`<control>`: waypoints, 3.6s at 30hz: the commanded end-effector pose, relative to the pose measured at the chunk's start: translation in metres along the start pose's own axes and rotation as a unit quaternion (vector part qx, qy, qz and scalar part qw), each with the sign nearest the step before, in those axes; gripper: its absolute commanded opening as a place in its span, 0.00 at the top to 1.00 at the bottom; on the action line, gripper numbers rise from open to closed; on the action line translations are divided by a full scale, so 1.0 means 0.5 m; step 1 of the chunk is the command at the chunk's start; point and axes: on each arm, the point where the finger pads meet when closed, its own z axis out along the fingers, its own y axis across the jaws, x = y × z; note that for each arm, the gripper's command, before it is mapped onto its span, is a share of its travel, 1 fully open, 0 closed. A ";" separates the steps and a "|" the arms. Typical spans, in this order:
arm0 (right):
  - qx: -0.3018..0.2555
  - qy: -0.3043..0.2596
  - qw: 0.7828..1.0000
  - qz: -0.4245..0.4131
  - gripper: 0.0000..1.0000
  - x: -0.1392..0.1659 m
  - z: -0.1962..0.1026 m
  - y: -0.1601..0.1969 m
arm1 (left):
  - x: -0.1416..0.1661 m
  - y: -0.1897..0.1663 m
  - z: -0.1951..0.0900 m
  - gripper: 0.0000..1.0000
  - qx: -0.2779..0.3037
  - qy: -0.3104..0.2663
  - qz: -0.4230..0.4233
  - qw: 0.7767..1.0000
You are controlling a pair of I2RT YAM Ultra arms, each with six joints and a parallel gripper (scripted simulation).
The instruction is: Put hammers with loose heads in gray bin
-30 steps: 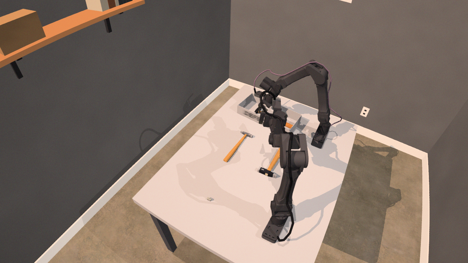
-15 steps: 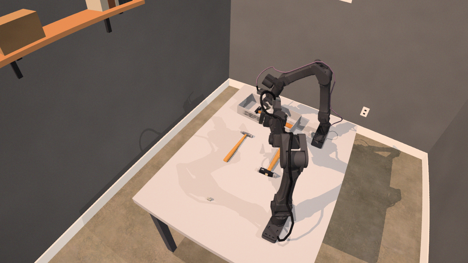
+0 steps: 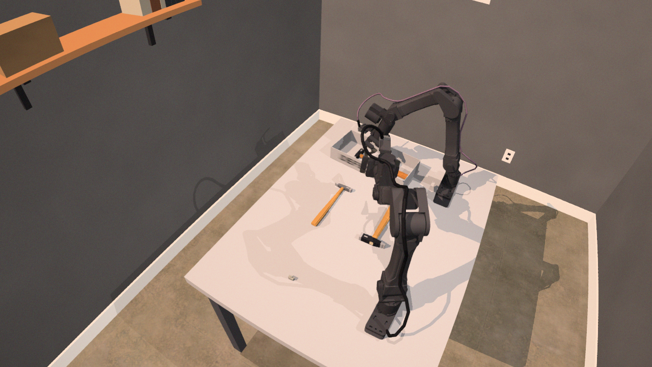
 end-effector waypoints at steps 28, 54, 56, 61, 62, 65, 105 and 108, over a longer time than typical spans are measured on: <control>0.000 0.009 1.000 -0.002 0.00 0.011 -0.002 0.004 | -0.010 -0.009 -0.047 0.00 0.007 0.052 0.000 0.999; -0.148 0.006 0.873 -0.465 0.56 0.165 -0.056 0.503 | -0.033 -0.023 -0.607 0.00 -0.004 0.122 0.001 0.993; -0.154 0.007 0.860 -0.486 0.56 0.185 -0.058 0.523 | -0.024 -0.024 -0.625 0.00 -0.004 0.125 0.001 0.992; -0.180 0.013 0.798 -0.575 0.56 0.280 -0.069 0.605 | 0.027 -0.026 -0.705 0.00 -0.006 0.140 0.003 0.990; -0.185 0.014 0.783 -0.594 0.56 0.304 -0.073 0.622 | 0.038 -0.027 -0.722 0.00 -0.006 0.140 0.003 0.990; -0.201 0.018 0.734 -0.648 0.56 0.381 -0.084 0.669 | 0.072 -0.028 -0.772 0.00 -0.008 0.138 0.004 0.990; -0.214 0.017 0.675 -0.705 0.56 0.511 -0.041 0.744 | 0.097 -0.031 -0.833 0.00 -0.010 0.102 0.006 0.995; -0.214 0.017 0.675 -0.705 0.56 0.511 -0.041 0.744 | 0.097 -0.031 -0.833 0.00 -0.010 0.102 0.006 0.995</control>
